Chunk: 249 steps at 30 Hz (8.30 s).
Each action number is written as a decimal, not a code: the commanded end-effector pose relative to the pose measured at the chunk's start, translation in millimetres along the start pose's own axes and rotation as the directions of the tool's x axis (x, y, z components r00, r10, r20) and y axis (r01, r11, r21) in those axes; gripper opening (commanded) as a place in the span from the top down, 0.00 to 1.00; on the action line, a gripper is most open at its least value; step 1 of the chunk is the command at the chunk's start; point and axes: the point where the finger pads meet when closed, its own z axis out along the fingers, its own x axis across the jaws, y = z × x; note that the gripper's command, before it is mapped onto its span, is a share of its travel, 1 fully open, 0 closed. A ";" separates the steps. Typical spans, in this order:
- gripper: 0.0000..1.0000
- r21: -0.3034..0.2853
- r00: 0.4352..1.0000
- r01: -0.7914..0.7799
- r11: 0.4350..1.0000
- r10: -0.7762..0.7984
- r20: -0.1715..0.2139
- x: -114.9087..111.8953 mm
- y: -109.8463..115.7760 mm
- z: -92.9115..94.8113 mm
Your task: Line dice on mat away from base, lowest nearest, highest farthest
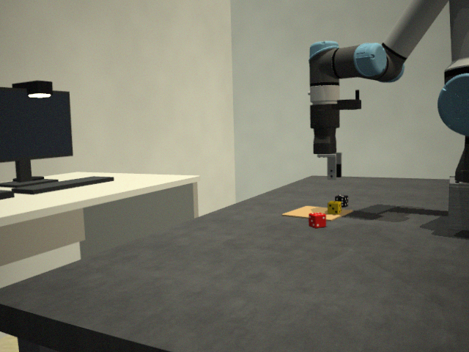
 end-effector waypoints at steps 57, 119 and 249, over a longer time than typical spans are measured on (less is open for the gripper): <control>0.00 -0.001 0.719 0.695 0.719 -0.695 0.001 -51.3 1.4 1.3; 0.00 0.001 -0.677 0.736 -0.677 -0.736 0.001 -116.5 15.6 4.6; 0.13 0.001 -0.988 0.157 -0.988 -0.157 0.000 -128.8 11.0 44.1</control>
